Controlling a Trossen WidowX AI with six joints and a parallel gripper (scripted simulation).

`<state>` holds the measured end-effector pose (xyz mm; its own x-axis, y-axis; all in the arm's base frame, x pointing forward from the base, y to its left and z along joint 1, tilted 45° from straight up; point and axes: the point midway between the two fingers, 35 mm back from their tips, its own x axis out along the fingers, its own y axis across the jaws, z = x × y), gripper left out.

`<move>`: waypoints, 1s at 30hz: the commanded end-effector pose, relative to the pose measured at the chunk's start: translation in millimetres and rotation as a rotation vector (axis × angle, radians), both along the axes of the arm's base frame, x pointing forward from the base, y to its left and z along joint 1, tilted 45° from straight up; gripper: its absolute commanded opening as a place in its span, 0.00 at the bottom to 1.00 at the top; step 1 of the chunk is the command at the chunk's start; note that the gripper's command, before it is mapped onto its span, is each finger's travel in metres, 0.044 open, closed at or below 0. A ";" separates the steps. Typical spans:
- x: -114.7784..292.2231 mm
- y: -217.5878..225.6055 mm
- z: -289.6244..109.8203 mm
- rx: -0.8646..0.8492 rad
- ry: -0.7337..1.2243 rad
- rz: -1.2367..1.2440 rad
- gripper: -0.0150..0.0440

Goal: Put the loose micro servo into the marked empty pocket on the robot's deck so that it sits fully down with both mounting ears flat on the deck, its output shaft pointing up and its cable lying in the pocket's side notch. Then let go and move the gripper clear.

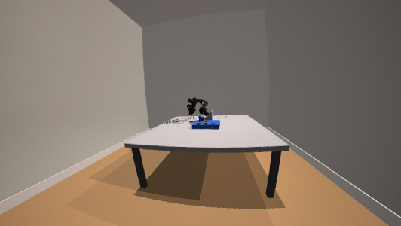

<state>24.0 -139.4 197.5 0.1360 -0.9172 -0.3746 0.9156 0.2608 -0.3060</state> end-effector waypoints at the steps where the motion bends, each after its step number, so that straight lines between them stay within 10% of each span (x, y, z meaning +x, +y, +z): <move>1: 0.5 0.0 0.0 0.001 0.004 0.003 0.98; 30: 82.3 16.7 -12.3 0.128 0.675 0.483 1.00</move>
